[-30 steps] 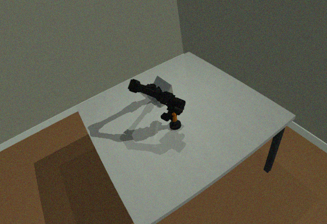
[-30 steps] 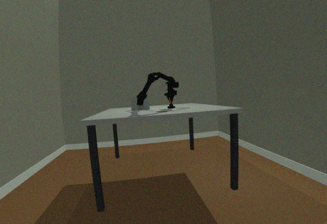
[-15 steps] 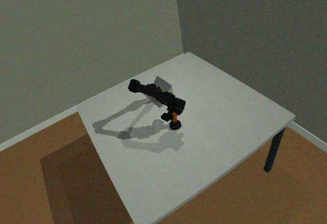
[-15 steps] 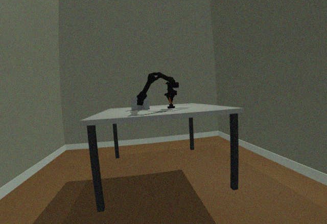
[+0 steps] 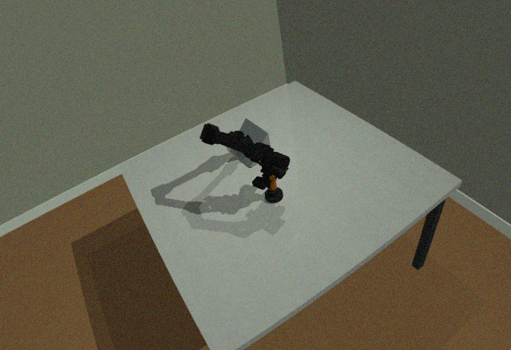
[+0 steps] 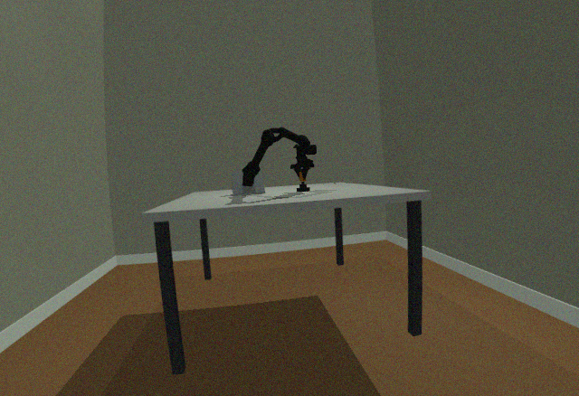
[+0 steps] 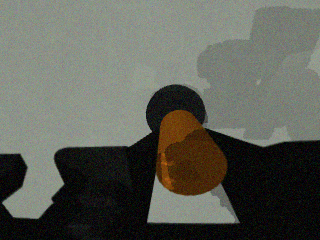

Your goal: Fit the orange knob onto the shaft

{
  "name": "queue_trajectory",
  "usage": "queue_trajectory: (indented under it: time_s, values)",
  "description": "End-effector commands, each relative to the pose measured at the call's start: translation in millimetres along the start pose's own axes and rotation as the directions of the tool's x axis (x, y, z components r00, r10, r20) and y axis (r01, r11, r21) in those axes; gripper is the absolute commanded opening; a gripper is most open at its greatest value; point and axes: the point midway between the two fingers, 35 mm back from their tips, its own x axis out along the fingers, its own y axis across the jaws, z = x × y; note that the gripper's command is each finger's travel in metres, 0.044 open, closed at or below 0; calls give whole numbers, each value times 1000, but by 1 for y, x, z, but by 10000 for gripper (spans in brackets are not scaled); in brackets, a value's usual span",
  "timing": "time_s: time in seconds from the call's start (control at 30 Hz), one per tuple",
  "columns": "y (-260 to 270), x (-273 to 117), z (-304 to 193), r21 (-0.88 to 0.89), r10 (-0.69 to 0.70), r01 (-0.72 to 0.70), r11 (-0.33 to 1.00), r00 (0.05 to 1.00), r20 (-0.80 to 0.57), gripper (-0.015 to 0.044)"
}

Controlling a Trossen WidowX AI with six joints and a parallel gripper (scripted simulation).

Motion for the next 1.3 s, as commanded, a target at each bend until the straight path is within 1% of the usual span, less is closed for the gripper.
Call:
queue_trajectory:
  time_s: [0.0,0.07,0.93,1.1,1.2,1.27]
  values:
    - [-1,1,-1,-110,-2,2,994,1000,-1,0]
    - [-1,2,-1,-138,-2,2,990,1000,-1,0]
    - [0,4,-1,-138,-2,2,990,1000,-1,0]
    - [-1,-1,-1,-138,-2,2,990,1000,-1,0]
    - [-1,-1,0,-184,-2,2,983,1000,-1,0]
    - [-1,0,0,-251,-2,2,968,1000,-1,0]
